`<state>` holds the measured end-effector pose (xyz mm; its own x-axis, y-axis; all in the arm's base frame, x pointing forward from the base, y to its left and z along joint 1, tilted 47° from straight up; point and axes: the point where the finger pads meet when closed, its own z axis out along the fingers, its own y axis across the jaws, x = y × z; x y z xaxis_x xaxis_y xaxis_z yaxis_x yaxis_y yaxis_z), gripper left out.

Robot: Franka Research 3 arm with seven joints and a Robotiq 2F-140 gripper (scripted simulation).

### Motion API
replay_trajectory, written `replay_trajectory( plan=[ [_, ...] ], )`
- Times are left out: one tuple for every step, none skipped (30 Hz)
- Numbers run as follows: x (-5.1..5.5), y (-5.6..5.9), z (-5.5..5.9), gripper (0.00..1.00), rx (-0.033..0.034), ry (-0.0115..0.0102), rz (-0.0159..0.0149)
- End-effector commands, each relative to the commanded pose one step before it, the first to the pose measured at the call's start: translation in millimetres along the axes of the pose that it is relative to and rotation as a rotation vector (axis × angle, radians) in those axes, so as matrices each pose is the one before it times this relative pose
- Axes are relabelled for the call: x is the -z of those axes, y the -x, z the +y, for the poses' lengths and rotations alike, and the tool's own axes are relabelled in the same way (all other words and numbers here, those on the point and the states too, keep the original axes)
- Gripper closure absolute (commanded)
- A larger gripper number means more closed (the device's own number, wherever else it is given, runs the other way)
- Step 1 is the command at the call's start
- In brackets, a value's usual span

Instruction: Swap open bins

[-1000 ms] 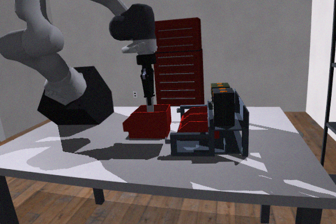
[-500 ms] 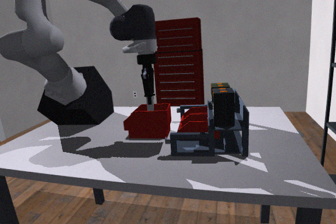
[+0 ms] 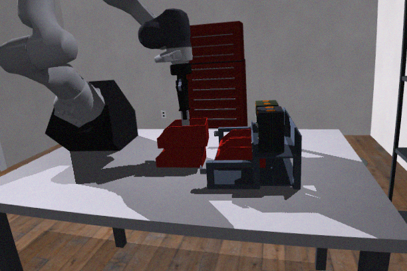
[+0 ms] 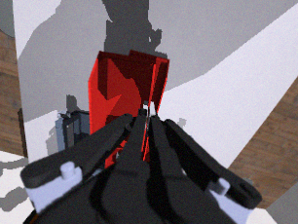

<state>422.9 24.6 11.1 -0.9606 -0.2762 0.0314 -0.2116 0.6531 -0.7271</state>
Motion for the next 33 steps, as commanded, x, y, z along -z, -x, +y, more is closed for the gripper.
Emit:
replay_trajectory(
  plan=[
    [0.56, -1.85, 36.46, 1.00, -0.06736, 0.00166, 0.00555],
    [0.05, -1.22, 10.81, 1.00, 0.00000, 0.00000, 0.00000],
    [0.05, -1.20, 10.74, 1.00, 0.00000, 0.00000, 0.00000],
    [0.05, -1.14, 10.16, 1.00, 0.00000, 0.00000, 0.00000],
    [0.05, -1.08, 9.61, 1.00, 0.00000, 0.00000, 0.00000],
    [0.04, -1.02, 9.07, 1.00, 0.00000, 0.00000, 0.00000],
    [0.04, -0.95, 8.52, 1.00, 0.00000, 0.00000, 0.00000],
    [0.04, -0.90, 8.00, 1.00, 0.00000, 0.00000, 0.00000],
    [0.00, 0.00, 0.00, 1.00, 0.00000, 0.00000, 0.00000],
    [0.00, 0.00, 0.00, 1.00, 0.00000, 0.00000, 0.00000],
    [0.03, -0.84, 7.48, 1.00, 0.00000, 0.00000, 0.00000],
    [0.03, -0.78, 6.95, 1.00, 0.00000, 0.00000, 0.00000],
    [0.03, -0.72, 6.44, 1.00, 0.00000, 0.00000, 0.00000],
    [0.03, -0.67, 5.93, 1.00, 0.00000, 0.00000, 0.00000],
    [0.02, -0.61, 5.42, 1.00, 0.00000, 0.00000, 0.00000],
    [0.02, -0.55, 4.91, 1.00, 0.00000, 0.00000, 0.00000],
    [0.02, -0.49, 4.41, 1.00, 0.00000, 0.00000, 0.00000],
    [0.02, -0.44, 3.92, 1.00, 0.00000, 0.00000, 0.00000],
    [0.02, -0.39, 3.44, 1.00, 0.00000, 0.00000, 0.00000],
    [0.01, -0.34, 2.99, 1.00, 0.00000, 0.00000, 0.00000],
    [0.01, -0.28, 2.53, 1.00, 0.00000, 0.00000, -0.00001],
    [0.01, -0.24, 2.11, 1.00, 0.00000, 0.00000, 0.00000],
    [0.01, -0.19, 1.70, 1.00, 0.00000, 0.00000, 0.00000],
    [0.01, -0.15, 1.33, 1.00, 0.00000, 0.00000, 0.00000],
    [0.00, -0.11, 0.99, 1.00, 0.00000, 0.00000, 0.00000],
    [0.00, 0.00, 0.00, 1.00, 0.00000, 0.00000, 0.00000],
    [0.00, 0.00, 0.00, 1.00, 0.00000, 0.00000, 0.00000],
    [0.00, -0.08, 0.69, 1.00, 0.00000, 0.00000, 0.00000],
    [0.00, -0.05, 0.44, 1.00, 0.00000, 0.00000, 0.00000],
    [0.00, -0.03, 0.23, 1.00, 0.00000, 0.00000, 0.00000],
    [0.00, -0.01, 0.09, 1.00, 0.00000, 0.00000, 0.00000],
    [0.00, 0.00, 0.01, 1.00, 0.00000, 0.00000, 0.00000],
    [0.00, 0.00, 0.00, 1.00, 0.00000, 0.00000, 0.00000]
  ],
)
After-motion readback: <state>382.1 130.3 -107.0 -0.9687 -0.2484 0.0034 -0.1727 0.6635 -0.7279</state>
